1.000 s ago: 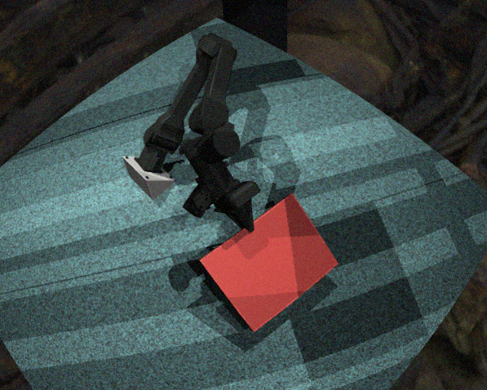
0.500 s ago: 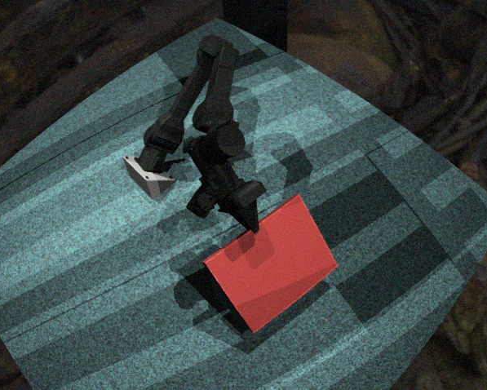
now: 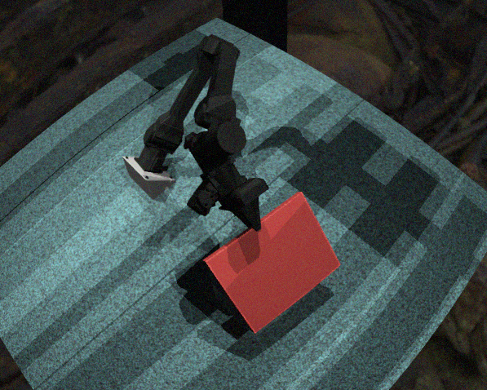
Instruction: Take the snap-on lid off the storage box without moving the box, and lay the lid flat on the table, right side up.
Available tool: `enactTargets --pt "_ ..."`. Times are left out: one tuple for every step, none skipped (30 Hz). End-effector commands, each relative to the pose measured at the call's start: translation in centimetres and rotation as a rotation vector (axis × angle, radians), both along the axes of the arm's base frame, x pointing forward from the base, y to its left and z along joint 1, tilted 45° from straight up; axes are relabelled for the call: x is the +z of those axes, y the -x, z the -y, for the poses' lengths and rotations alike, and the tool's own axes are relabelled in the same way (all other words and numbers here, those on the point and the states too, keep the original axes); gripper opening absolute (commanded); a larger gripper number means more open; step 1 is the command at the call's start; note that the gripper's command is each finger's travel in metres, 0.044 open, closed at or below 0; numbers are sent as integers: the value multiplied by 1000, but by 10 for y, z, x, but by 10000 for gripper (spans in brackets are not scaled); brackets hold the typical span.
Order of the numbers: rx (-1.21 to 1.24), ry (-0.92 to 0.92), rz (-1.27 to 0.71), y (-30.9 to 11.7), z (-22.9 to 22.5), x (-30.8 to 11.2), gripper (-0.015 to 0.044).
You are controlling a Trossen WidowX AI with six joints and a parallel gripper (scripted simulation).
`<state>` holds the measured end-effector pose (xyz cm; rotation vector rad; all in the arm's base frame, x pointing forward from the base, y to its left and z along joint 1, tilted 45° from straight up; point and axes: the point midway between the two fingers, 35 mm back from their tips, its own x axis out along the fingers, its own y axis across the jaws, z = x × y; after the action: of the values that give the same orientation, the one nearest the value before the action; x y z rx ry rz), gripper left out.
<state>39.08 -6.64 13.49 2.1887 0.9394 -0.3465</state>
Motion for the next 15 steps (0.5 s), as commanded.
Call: enactTargets --pt "-1 4 9 -2 6 6 0" --pt "-1 4 9 -2 7 7 0" --pt "-1 4 9 -2 8 8 0" --pt "-1 4 9 -2 9 9 0" --pt "-1 4 8 -2 9 10 0" --pt "-1 4 8 -2 10 11 0" --pt "-1 4 8 -2 11 12 0" --pt "-1 4 8 -2 12 12 0" --pt "-1 4 8 -3 13 13 0" --pt "-1 4 8 -3 14 14 0" --pt "-1 4 8 -3 15 15 0" --pt "-1 4 8 -3 16 16 0" --pt "-1 4 8 -3 17 17 0" --pt "-1 4 8 -3 18 18 0" --pt "-1 4 8 -3 19 19 0"
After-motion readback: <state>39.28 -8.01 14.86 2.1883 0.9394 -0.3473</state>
